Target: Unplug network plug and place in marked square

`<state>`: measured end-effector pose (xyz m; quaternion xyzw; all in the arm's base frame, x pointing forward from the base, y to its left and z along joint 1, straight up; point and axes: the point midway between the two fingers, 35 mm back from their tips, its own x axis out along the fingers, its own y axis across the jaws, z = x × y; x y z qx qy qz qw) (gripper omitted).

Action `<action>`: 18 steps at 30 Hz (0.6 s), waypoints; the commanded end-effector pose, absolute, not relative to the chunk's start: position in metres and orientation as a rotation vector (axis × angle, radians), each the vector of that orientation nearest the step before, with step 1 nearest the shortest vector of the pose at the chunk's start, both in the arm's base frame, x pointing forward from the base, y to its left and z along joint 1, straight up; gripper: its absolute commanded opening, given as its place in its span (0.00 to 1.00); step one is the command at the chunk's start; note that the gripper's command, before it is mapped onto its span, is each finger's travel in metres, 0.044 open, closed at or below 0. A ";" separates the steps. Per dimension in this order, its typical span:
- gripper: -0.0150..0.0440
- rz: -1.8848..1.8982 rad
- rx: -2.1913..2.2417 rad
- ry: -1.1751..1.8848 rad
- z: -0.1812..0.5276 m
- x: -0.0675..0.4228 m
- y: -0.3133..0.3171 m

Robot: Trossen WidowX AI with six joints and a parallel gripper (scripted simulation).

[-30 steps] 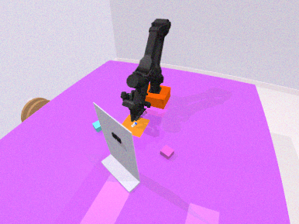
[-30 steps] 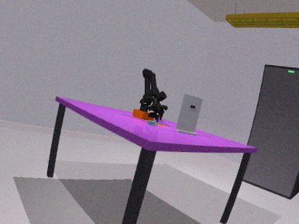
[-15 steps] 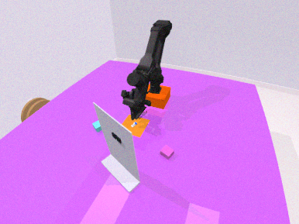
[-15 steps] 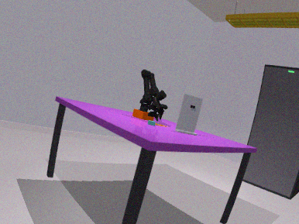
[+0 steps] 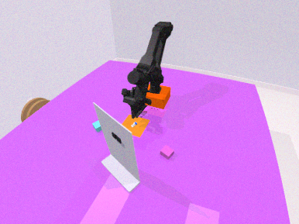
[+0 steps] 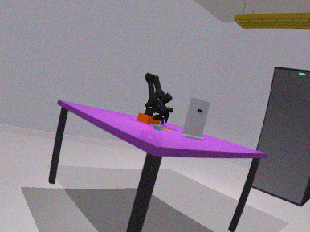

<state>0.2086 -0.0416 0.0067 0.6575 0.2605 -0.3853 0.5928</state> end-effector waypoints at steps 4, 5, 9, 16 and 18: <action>0.52 -0.886 1.529 0.599 0.015 0.210 -0.042; 0.52 -0.886 1.529 0.599 0.016 0.211 -0.042; 0.52 -0.886 1.529 0.599 0.022 0.212 -0.042; 0.52 -0.886 1.529 0.599 0.032 0.213 -0.042; 0.52 -0.886 1.529 0.599 0.034 0.213 -0.042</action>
